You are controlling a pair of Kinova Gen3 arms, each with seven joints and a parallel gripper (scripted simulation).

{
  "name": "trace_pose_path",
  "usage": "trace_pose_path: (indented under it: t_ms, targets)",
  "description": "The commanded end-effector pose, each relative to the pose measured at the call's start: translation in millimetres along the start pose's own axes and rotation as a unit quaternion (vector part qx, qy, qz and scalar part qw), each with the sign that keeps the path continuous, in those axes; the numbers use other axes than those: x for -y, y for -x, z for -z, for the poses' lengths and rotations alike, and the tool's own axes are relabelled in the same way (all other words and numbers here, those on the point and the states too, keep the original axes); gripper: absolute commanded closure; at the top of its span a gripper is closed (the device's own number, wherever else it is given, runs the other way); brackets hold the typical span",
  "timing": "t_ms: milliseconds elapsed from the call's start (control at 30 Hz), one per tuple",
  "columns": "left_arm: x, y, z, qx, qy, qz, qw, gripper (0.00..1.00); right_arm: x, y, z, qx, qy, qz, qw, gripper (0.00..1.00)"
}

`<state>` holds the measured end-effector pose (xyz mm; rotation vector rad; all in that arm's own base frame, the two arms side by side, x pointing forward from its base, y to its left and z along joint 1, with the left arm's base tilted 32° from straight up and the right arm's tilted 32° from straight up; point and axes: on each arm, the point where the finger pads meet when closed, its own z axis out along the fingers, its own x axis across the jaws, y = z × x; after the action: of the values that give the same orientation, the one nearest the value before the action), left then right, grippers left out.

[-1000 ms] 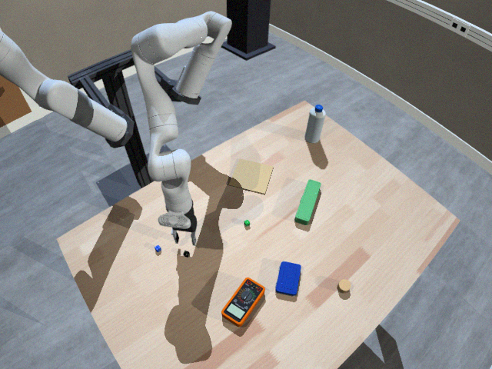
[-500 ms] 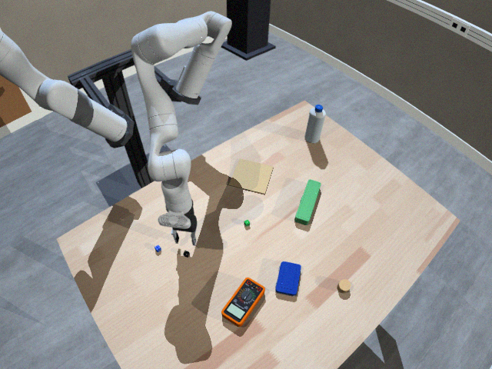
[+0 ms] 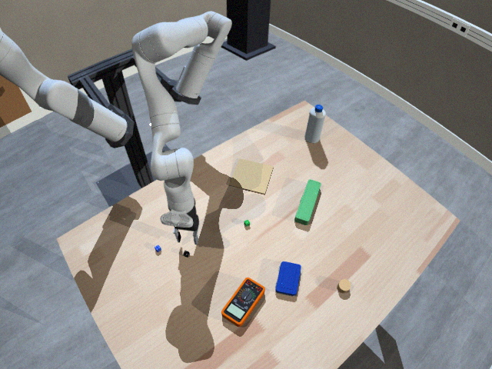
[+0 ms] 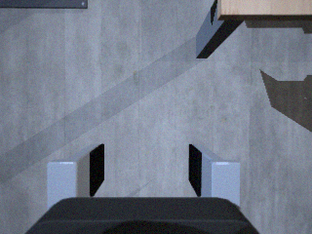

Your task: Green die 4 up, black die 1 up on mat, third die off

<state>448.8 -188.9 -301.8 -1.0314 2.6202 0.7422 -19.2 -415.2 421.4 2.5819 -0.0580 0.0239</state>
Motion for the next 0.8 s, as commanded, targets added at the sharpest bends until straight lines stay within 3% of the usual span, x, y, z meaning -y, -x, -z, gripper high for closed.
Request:
trace_pose_path:
  t_ms: [0, 200, 433, 500, 767]
  targets:
    - [-2, 4, 1.5, 0.0, -0.001, 0.0, 1.0, 0.0, 0, 0, 0.6, 0.0, 0.001, 0.0, 1.0, 0.0]
    - [-18, 25, 1.5, 0.0, -0.001, 0.0, 1.0, 0.0, 0, 0, 0.6, 0.0, 0.001, 0.0, 1.0, 0.0]
    - [-50, 66, 1.4, 0.0, -0.001, 0.0, 1.0, 0.0, 0, 0, 0.6, 0.0, 0.001, 0.0, 1.0, 0.0]
    - [-50, 66, 1.4, 0.0, -0.001, 0.0, 1.0, 0.0, 0, 0, 0.6, 0.0, 0.001, 0.0, 1.0, 0.0]
    - [-92, 122, 1.3, 0.0, -0.001, 0.0, 1.0, 0.0, 0, 0, 0.6, 0.0, 0.001, 0.0, 1.0, 0.0]
